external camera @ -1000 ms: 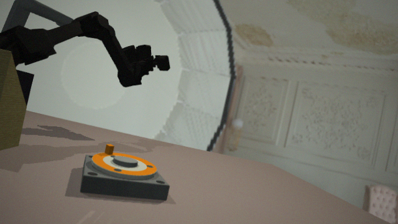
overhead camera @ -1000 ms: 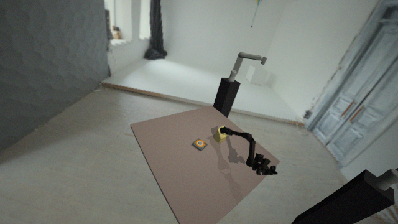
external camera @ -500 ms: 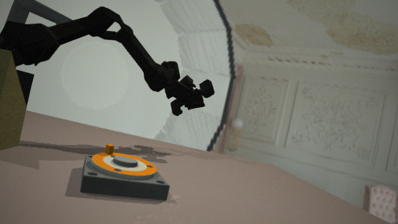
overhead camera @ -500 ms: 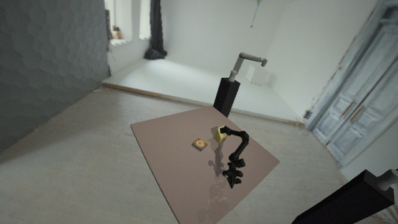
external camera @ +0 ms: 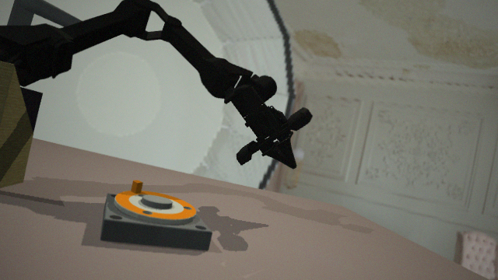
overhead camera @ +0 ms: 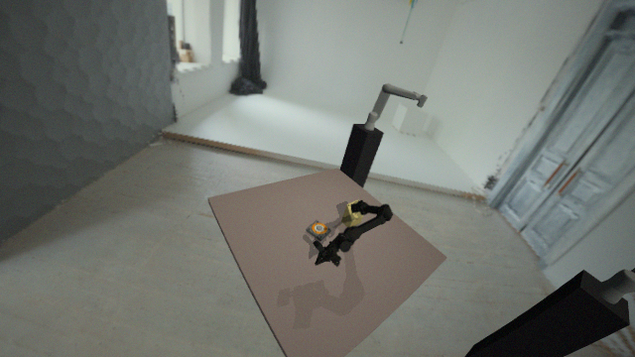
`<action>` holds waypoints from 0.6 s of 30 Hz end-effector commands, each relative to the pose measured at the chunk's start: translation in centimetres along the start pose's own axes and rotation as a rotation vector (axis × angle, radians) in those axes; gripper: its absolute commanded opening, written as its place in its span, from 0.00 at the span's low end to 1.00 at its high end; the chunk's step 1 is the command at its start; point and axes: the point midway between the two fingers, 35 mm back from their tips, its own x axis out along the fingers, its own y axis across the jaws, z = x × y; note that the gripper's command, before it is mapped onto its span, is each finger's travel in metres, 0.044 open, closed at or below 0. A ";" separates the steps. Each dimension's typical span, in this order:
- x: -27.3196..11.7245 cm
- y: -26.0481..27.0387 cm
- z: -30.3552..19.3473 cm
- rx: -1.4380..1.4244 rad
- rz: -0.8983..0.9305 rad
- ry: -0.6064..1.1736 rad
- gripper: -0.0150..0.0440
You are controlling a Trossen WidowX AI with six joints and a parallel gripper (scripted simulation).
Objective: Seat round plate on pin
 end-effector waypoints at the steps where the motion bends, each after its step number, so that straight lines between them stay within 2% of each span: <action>1: -1.2 -2.1 -7.2 0.071 0.029 0.195 0.25; 3: -1.8 -2.6 -9.2 0.099 0.041 0.249 0.25; 5: -4.1 -3.4 -14.6 0.191 0.081 0.393 0.25; 9: -8.7 -3.1 -21.8 0.380 0.164 0.586 0.25; 11: -9.8 -2.8 -23.2 0.426 0.184 0.621 0.25; 15: -16.5 0.1 -28.9 0.735 0.316 0.771 0.25; 17: -19.4 1.9 -30.1 0.900 0.386 0.805 0.25; 18: -19.7 2.1 -30.2 0.913 0.391 0.806 0.25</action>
